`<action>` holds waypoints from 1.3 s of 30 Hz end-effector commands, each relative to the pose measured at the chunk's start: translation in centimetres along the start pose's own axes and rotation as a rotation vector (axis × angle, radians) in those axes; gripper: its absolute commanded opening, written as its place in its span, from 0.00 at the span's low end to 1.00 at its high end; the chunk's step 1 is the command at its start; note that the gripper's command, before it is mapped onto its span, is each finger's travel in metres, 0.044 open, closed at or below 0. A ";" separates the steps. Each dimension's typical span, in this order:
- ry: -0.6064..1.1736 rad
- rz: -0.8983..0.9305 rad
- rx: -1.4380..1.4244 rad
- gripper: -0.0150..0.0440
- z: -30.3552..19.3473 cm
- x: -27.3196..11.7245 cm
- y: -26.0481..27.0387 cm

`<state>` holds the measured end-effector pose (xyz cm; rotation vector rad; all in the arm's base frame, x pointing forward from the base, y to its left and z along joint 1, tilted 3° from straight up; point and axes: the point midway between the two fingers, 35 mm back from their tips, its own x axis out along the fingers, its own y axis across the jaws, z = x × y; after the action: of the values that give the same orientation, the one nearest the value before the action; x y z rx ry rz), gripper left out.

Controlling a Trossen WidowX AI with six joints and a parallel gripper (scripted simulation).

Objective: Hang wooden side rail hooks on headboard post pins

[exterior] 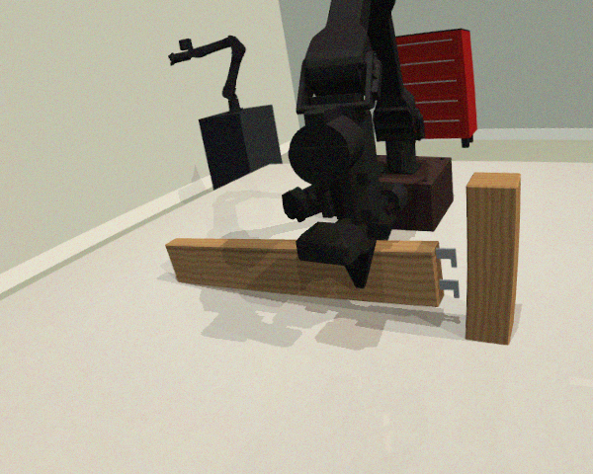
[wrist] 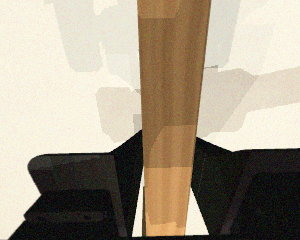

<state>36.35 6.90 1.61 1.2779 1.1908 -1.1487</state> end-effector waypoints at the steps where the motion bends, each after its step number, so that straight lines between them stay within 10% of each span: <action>1: 0.006 0.011 -0.003 0.25 -0.3 -0.1 0.3; 39: 0.006 0.011 -0.003 0.25 -0.7 -0.2 0.1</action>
<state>36.22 7.38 1.45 1.2725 1.1924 -1.1423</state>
